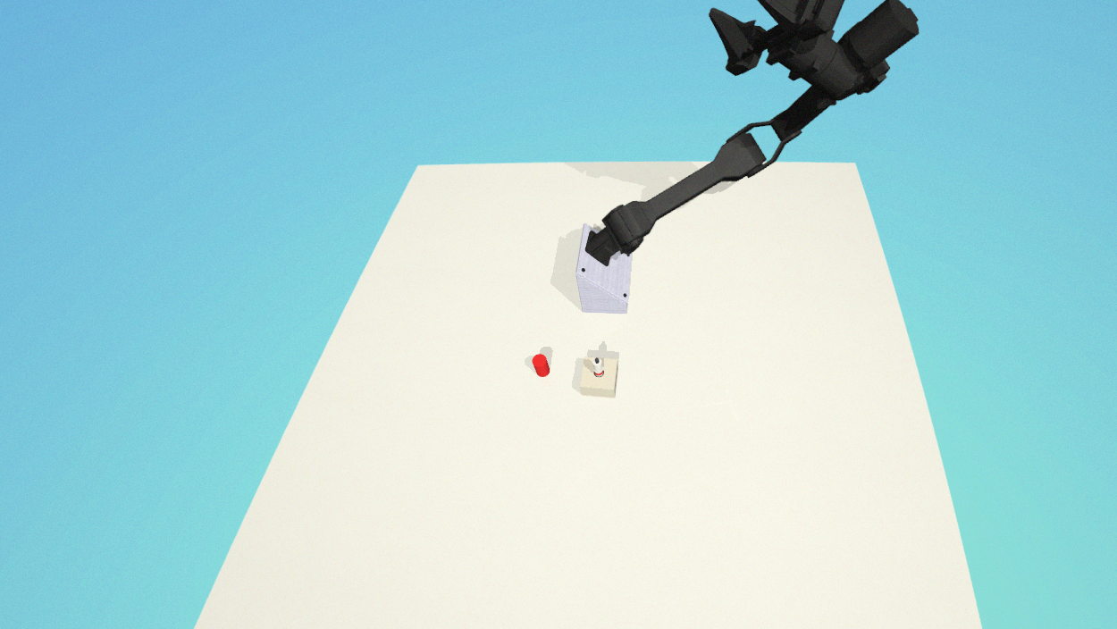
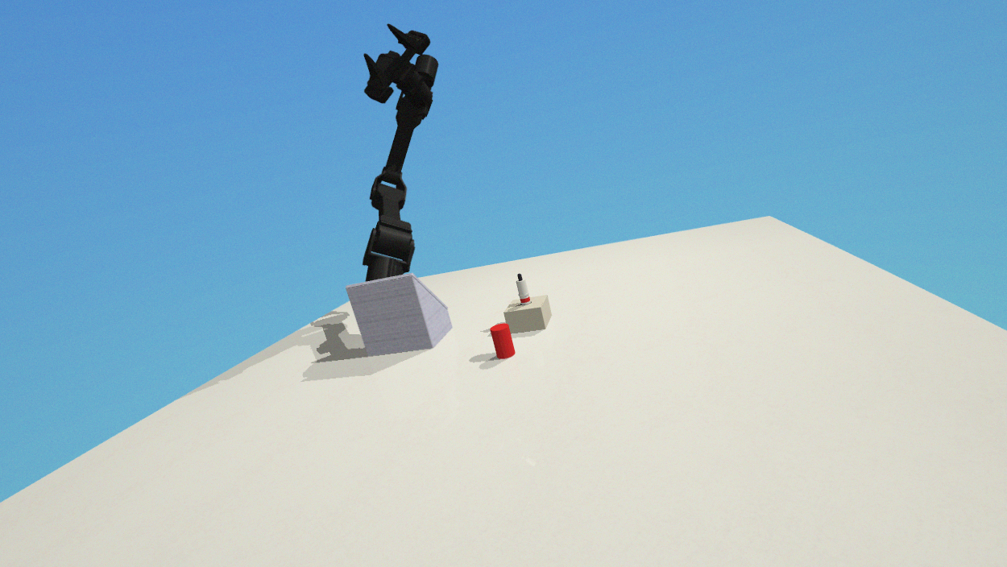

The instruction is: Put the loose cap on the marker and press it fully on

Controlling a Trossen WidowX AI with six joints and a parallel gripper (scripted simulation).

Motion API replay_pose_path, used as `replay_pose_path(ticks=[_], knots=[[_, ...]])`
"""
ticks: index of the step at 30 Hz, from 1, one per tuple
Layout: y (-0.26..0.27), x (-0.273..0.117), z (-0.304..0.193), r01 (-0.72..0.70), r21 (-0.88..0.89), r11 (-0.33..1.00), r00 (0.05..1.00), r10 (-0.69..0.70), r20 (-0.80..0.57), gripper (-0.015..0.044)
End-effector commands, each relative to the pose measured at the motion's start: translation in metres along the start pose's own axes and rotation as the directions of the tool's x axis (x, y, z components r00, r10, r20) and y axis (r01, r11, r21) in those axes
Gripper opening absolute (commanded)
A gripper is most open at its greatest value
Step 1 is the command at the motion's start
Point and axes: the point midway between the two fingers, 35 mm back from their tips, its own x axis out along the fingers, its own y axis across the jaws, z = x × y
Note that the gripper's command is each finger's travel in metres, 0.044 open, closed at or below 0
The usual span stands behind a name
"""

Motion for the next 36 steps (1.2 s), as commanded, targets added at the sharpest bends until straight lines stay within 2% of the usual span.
replay_pose_path(ticks=[1, 6, 13, 21, 25, 30, 36], knots=[[0.000, 0.001, -0.001, 0.000, -0.005, 1.000, 1.000, -0.001, -0.003, 0.0374], [0.010, 0.025, -0.037, 0.007, -0.167, 0.986, 0.995, -0.023, -0.093, 0.0249], [0.015, 0.079, -0.136, -0.068, -0.526, 0.848, 0.935, -0.129, -0.330, 0.0249], [-0.018, 0.122, -0.264, -0.324, -0.759, 0.565, 0.748, -0.338, -0.571, 0.0249], [-0.050, 0.133, -0.322, -0.473, -0.780, 0.408, 0.633, -0.459, -0.624, 0.0249], [-0.075, 0.135, -0.359, -0.590, -0.737, 0.329, 0.527, -0.535, -0.660, 0.0249], [-0.136, 0.118, -0.435, -0.832, -0.490, 0.261, 0.212, -0.667, -0.715, 0.0249]])
